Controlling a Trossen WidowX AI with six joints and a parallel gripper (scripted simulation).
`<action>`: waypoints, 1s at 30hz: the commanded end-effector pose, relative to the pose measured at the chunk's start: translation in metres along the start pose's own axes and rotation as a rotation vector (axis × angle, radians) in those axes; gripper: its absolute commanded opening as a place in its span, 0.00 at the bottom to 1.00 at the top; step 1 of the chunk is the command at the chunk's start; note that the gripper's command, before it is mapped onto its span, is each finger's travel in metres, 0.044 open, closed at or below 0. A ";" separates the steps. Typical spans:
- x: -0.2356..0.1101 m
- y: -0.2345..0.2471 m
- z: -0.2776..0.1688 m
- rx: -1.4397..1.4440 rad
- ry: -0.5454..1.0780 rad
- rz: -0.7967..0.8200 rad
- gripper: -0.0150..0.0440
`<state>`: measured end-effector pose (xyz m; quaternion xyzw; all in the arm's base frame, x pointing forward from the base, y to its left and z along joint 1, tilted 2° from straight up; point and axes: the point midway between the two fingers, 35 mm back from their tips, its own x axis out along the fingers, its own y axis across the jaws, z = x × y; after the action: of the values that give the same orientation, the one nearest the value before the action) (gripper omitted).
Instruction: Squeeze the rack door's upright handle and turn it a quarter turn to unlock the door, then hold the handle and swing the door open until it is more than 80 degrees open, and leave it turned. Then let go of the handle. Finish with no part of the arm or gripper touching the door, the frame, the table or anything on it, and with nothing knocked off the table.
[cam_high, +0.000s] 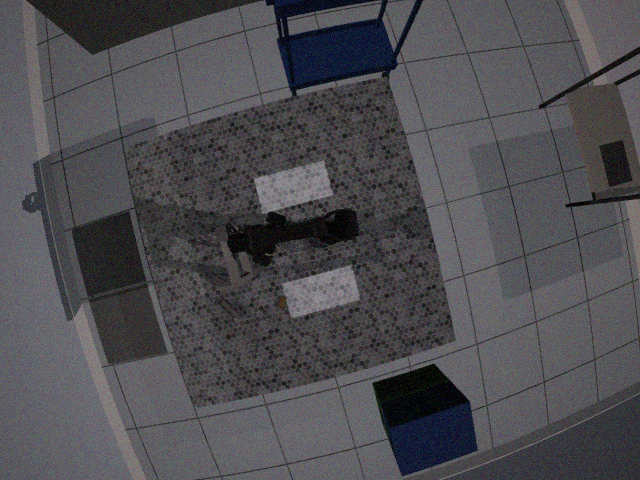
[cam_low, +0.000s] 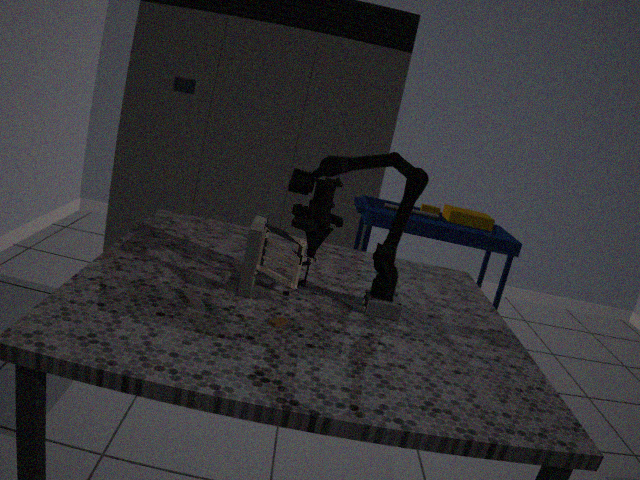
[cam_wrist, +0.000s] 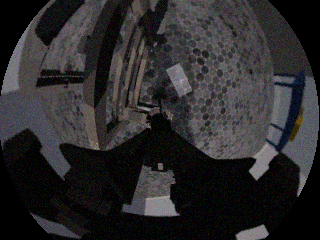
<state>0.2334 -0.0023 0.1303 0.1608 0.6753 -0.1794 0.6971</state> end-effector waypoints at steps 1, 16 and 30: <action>0.000 -0.008 0.002 -0.075 -0.007 0.002 0.28; 0.000 -0.035 0.012 -0.259 -0.007 -0.001 0.28; 0.000 -0.059 0.024 -0.428 -0.008 -0.004 0.28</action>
<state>0.2259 -0.0597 0.1318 0.0273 0.6950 -0.0550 0.7163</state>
